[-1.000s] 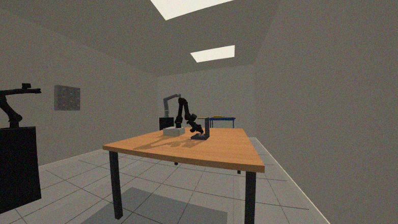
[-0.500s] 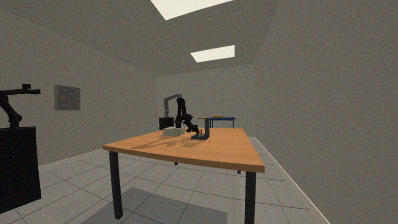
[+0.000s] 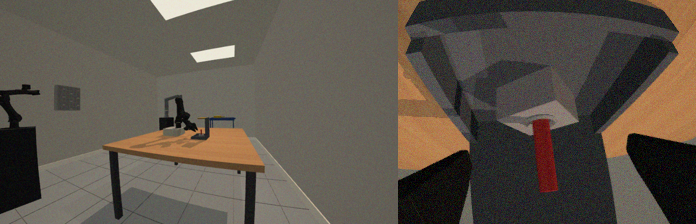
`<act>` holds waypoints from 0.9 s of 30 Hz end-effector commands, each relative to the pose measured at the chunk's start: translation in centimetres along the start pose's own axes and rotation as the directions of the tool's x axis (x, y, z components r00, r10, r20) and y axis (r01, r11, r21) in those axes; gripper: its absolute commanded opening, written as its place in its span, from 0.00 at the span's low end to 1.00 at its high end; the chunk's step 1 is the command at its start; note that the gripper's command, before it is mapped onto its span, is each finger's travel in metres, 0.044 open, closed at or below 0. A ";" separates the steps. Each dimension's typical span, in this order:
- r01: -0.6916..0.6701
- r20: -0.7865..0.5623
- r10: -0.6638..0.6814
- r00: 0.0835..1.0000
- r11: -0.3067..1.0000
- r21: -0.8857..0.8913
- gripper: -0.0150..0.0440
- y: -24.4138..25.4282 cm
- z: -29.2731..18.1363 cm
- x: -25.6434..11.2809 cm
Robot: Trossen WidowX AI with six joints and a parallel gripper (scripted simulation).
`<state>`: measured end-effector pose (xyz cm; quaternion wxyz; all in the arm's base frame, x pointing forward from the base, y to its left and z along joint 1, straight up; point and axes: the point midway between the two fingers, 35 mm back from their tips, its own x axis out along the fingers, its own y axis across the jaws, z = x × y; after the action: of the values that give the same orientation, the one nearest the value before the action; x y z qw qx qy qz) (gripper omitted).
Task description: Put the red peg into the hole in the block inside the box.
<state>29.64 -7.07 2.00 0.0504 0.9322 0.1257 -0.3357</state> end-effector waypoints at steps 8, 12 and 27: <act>-0.001 -0.008 0.001 1.000 1.000 -0.011 1.00 0.1 -1.0 -3.1; -0.001 -0.007 0.001 1.000 1.000 -0.011 1.00 0.0 -1.2 -4.2; -0.002 -0.010 0.002 1.000 1.000 -0.009 1.00 -0.9 -1.6 -8.1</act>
<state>24.92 -7.62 7.51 0.0494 0.9320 0.1259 -0.3364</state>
